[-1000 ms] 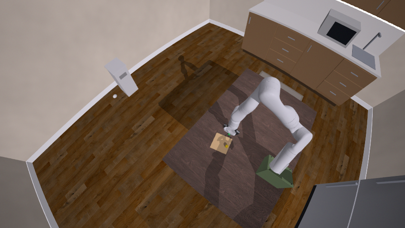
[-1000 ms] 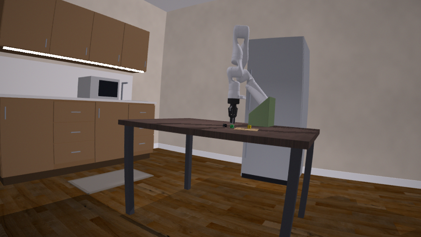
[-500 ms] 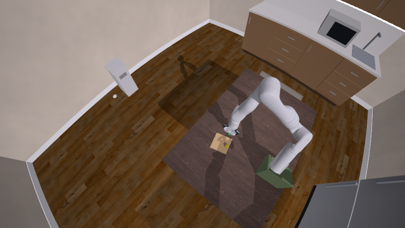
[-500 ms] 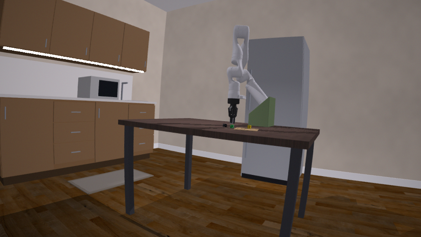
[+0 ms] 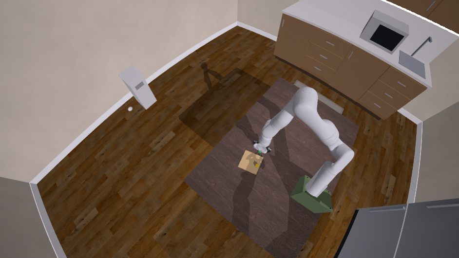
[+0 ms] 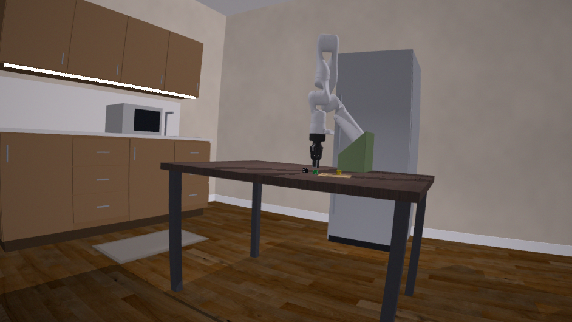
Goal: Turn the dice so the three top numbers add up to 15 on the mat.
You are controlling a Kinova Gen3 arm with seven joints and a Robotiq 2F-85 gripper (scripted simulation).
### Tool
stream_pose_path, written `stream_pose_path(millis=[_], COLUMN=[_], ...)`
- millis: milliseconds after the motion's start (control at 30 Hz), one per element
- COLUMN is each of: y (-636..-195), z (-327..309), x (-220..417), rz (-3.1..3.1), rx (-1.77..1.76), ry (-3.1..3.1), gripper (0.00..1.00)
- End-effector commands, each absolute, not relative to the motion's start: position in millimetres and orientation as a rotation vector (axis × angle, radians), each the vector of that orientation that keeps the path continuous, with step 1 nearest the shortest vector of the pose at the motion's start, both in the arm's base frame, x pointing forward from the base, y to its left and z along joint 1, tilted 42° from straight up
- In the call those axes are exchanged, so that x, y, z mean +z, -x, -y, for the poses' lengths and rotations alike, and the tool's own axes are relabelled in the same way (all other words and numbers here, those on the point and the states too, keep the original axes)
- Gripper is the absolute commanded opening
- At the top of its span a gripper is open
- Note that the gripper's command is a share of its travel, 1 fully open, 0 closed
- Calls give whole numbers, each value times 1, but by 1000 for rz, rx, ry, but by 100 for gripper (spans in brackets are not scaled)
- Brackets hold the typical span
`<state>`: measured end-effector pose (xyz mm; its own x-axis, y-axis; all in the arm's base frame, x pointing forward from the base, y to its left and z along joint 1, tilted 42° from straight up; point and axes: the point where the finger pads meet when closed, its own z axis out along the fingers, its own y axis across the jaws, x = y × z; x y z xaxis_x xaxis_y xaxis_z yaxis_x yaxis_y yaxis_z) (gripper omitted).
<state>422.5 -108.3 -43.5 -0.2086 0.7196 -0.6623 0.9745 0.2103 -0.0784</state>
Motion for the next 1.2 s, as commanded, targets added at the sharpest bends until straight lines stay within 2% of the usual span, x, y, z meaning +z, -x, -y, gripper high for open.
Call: stream_pose_path(millis=[0, 1167], y=[-423, -425], z=[108, 123], x=[-43, -61], rz=[-2000, -2000], rx=[-682, -682], ry=[-1564, -1564], gripper=[35, 35])
